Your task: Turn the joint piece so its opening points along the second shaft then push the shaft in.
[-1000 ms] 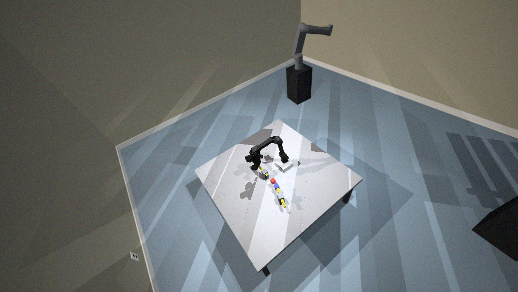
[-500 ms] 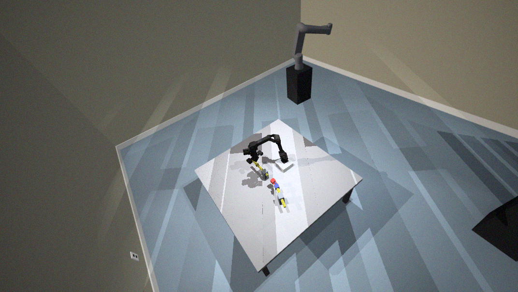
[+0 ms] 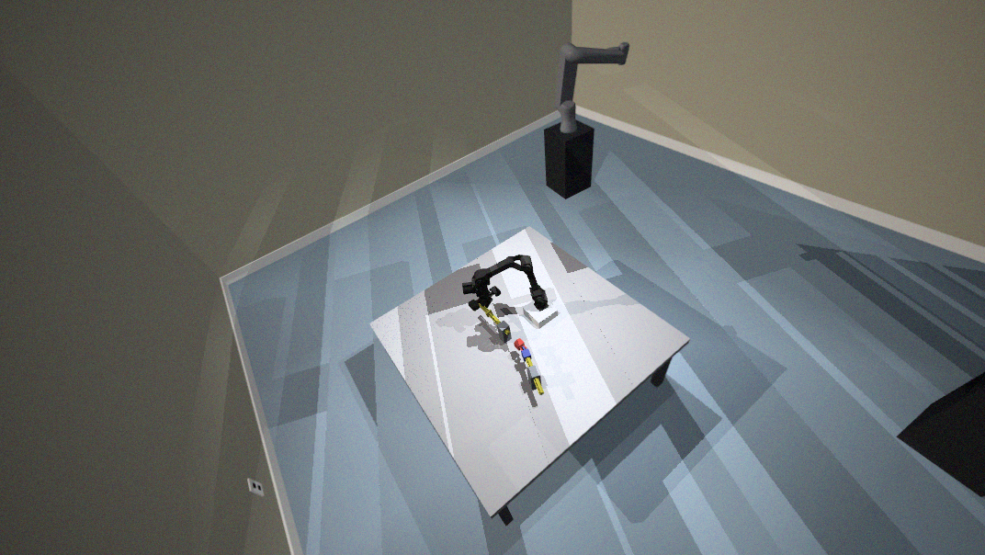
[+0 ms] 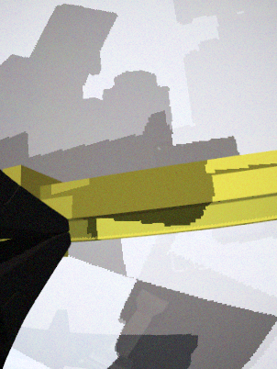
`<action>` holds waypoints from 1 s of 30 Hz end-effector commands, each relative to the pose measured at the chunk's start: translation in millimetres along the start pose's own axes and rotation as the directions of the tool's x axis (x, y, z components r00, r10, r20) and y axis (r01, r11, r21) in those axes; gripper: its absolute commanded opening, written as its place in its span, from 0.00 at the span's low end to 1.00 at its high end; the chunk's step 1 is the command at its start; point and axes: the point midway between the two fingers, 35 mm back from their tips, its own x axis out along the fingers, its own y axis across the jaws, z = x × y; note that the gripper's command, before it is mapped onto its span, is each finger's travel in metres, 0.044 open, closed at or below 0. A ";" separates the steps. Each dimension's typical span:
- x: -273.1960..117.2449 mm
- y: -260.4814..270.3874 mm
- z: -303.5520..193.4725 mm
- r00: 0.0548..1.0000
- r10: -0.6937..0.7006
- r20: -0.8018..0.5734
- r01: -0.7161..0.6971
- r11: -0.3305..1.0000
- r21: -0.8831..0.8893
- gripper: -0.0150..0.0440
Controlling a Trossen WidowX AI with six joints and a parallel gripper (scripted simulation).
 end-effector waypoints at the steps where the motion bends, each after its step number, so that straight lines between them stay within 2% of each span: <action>1: 8.4 -2.0 -0.3 1.000 -0.009 -0.002 0.009 1.000 0.004 0.25; 11: 22.1 -2.4 -0.4 1.000 -0.004 0.000 0.004 1.000 0.002 0.25; 30: 23.4 -2.8 -0.7 1.000 0.006 0.007 -0.006 1.000 0.001 0.25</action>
